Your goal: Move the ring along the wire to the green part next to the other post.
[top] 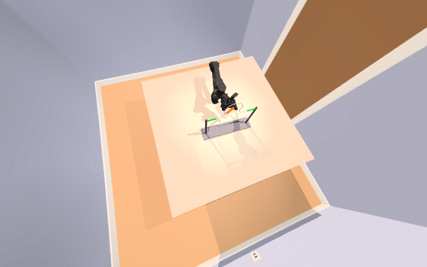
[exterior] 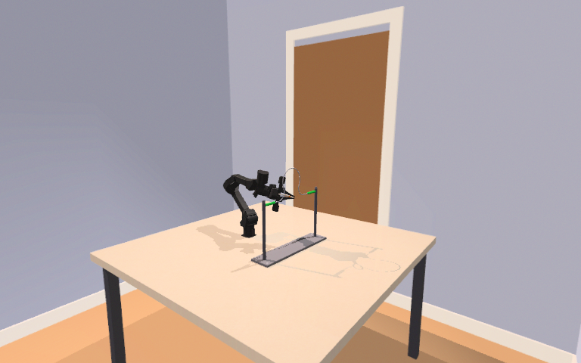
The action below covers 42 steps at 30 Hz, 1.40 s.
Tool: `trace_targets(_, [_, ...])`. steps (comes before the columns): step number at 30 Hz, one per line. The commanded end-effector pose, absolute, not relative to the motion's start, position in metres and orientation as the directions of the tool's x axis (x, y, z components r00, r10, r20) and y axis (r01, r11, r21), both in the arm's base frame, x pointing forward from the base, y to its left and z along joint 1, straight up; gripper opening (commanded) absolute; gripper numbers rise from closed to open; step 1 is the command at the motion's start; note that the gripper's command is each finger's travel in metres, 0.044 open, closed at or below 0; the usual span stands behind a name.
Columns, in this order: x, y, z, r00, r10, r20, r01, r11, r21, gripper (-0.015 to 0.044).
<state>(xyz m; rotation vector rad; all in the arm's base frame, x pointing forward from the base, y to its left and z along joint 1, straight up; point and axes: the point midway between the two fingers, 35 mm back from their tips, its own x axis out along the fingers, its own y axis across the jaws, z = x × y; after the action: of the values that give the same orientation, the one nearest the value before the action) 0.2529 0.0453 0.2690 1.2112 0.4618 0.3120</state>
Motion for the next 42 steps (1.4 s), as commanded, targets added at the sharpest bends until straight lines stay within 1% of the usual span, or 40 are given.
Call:
trace_targets(1, [0.249,0.049,0.286,0.854,0.504,-0.131,0.010,0.235,0.972,-0.0150])
trace_targets(19, [0.248,0.052,0.337,0.851,0.524,0.032,0.012,-0.080,0.997,-0.0150])
trace_targets(27, [0.248,0.048,0.357,0.850,0.521,0.082,0.016,-0.182,0.983,-0.0150])
trace_targets(35, [0.247,0.044,0.369,0.849,0.521,0.093,0.025,-0.215,0.976,-0.0150])
trace_targets(42, [0.247,0.043,0.372,0.848,0.526,0.064,0.035,-0.178,0.983,-0.0150])
